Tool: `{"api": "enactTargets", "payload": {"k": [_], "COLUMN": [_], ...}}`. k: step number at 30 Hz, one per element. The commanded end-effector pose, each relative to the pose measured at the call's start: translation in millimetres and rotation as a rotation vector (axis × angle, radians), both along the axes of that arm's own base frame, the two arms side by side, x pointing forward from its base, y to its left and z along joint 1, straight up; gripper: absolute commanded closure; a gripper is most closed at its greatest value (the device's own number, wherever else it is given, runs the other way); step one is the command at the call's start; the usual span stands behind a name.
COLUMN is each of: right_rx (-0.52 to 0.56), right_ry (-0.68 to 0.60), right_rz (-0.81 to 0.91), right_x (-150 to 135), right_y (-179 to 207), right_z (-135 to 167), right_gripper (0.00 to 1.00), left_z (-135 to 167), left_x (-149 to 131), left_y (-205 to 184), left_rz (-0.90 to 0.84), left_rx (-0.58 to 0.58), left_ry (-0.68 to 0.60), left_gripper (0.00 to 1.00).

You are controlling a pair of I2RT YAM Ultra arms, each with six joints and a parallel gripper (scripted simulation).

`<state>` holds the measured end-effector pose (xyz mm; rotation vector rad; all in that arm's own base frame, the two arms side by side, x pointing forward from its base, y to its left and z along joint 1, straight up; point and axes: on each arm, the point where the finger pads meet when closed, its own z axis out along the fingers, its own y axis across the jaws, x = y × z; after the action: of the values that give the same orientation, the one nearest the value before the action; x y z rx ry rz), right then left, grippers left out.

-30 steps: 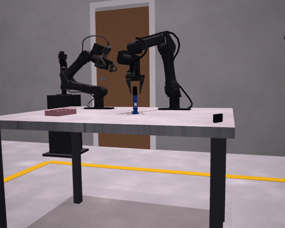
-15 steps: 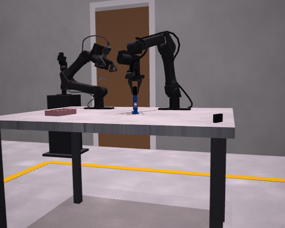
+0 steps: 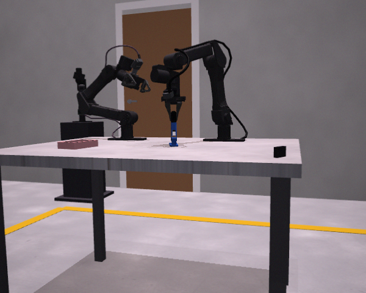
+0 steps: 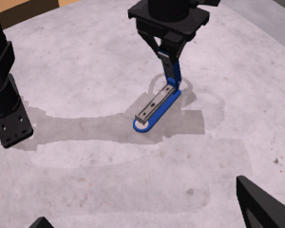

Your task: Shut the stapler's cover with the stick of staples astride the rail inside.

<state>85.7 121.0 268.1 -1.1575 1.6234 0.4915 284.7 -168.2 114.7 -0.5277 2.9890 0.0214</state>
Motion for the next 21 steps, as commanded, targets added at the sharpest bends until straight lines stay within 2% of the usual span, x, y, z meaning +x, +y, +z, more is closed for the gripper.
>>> {"api": "enactTargets", "payload": {"k": [1, 21], "right_rx": [0.014, 0.014], "right_ry": [0.003, 0.003], "right_rz": [0.0, 0.0], "right_x": [0.2, 0.2], "right_y": [-0.4, -0.4], "right_z": [1.6, 1.6], "right_gripper": [0.0, 0.0], "left_z": [2.0, -8.2], "left_x": [-3.1, -19.4], "left_y": [-1.5, -7.6], "left_rz": [0.004, 0.008], "left_rx": [0.014, 0.088], "left_ry": [-0.068, -0.281], "left_gripper": [1.0, 1.0]}}
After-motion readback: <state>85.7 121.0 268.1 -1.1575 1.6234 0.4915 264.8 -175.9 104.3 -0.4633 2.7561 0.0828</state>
